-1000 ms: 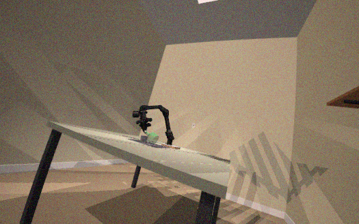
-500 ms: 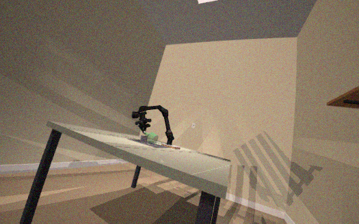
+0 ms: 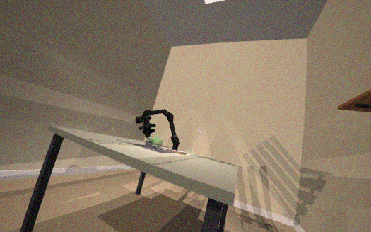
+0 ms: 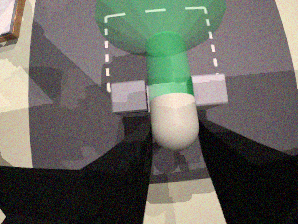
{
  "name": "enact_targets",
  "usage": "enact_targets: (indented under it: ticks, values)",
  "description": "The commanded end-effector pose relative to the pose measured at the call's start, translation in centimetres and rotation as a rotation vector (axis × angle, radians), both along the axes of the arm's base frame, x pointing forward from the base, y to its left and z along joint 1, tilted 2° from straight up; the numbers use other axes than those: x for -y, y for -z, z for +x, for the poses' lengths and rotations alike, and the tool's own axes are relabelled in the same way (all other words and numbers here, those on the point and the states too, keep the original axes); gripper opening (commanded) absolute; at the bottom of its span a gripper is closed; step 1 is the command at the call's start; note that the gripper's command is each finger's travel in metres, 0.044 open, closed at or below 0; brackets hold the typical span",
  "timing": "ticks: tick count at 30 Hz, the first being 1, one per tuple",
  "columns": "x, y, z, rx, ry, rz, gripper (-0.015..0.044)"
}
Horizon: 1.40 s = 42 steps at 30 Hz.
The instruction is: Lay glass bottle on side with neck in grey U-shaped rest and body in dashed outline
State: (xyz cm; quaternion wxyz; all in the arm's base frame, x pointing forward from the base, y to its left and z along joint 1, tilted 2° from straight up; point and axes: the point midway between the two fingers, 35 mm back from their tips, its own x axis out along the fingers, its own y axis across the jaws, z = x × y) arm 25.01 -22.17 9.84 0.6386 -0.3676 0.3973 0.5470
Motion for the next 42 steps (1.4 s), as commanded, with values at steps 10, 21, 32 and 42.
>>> enact_targets:
  ticks: [10, 21, 32, 42]
  values:
    - [0.5, 1.0, 0.0, 0.0, 0.003, 0.0, 0.0104]
    - [0.8, 1.6, 0.0, -0.001, 0.01, 0.002, 0.0104]
    - [0.8, 1.7, 0.0, -0.001, 0.015, 0.002, 0.0104]
    - [0.8, 1.9, 0.0, -0.001, 0.016, -0.002, 0.0104]
